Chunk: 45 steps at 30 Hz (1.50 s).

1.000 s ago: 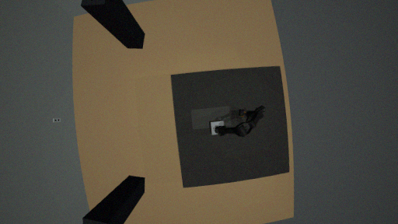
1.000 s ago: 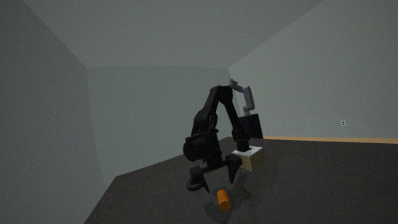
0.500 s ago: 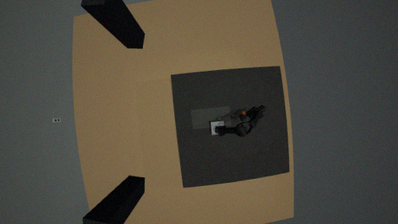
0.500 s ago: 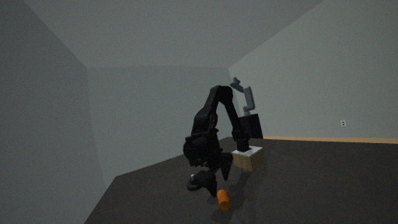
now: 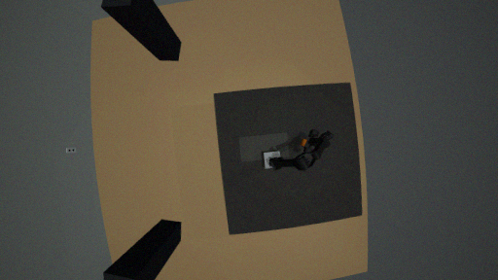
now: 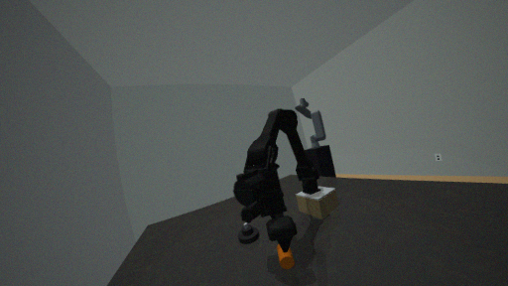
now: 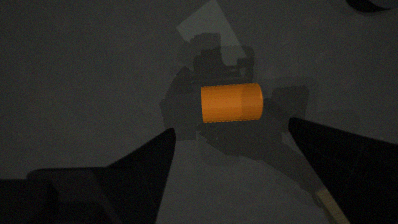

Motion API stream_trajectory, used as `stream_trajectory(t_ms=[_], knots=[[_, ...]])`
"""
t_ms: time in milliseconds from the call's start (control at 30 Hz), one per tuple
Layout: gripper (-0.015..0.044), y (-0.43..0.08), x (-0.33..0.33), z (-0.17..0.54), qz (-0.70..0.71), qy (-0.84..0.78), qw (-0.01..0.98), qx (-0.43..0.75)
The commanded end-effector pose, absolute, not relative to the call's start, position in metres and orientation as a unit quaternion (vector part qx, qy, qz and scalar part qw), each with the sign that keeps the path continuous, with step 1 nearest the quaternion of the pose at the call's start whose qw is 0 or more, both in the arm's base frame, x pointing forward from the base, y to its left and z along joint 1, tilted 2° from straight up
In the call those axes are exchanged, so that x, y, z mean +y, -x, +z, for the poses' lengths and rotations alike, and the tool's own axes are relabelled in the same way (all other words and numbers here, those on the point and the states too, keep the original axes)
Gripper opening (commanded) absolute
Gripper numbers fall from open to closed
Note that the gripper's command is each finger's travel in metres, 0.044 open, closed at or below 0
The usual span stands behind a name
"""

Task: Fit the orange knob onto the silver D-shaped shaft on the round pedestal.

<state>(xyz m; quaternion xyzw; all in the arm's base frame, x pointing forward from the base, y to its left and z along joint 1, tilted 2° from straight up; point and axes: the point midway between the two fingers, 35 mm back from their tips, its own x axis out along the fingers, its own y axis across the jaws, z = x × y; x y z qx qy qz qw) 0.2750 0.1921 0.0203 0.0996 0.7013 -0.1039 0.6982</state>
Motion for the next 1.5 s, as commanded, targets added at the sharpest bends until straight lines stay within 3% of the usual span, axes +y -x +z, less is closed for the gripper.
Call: stream_trajectory(t_ms=[0,500,1467], knots=[[0.0440,-0.277,0.197,0.024,0.197,0.196,0.678,0.681],[0.0440,-0.277,0.200,0.025,0.410,0.408,0.576,0.578],[0.0440,-0.277,0.200,0.000,0.413,0.411,0.574,0.576]])
